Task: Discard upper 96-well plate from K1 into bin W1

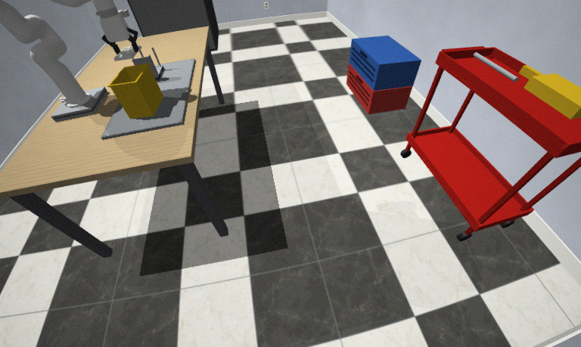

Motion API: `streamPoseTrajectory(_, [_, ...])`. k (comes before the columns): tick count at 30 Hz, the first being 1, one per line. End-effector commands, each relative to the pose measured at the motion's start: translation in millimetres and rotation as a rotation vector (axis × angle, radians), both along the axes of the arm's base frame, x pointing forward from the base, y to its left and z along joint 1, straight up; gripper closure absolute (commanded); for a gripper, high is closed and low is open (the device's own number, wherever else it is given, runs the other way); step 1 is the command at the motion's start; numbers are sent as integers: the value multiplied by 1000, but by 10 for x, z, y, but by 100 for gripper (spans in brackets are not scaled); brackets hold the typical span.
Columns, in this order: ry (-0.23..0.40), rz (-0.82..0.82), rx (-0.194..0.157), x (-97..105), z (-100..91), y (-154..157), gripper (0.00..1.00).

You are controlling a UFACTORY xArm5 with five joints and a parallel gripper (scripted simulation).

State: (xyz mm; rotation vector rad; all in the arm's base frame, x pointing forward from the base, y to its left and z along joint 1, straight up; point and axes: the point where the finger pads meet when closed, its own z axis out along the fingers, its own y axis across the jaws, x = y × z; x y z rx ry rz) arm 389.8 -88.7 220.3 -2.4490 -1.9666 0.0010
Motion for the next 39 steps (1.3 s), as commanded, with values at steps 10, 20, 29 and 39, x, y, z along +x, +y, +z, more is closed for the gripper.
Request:
streamPoseTrajectory(10, [-4, 0, -1, 14, -7, -451, 100])
streamPoseTrajectory(20, [-4, 0, -1, 15, -20, -718, 100])
streamPoseTrajectory(29, [-4, 0, -2, 16, -30, -952, 100])
streamPoseTrajectory(39, [-4, 0, -2, 18, -41, -1205, 100])
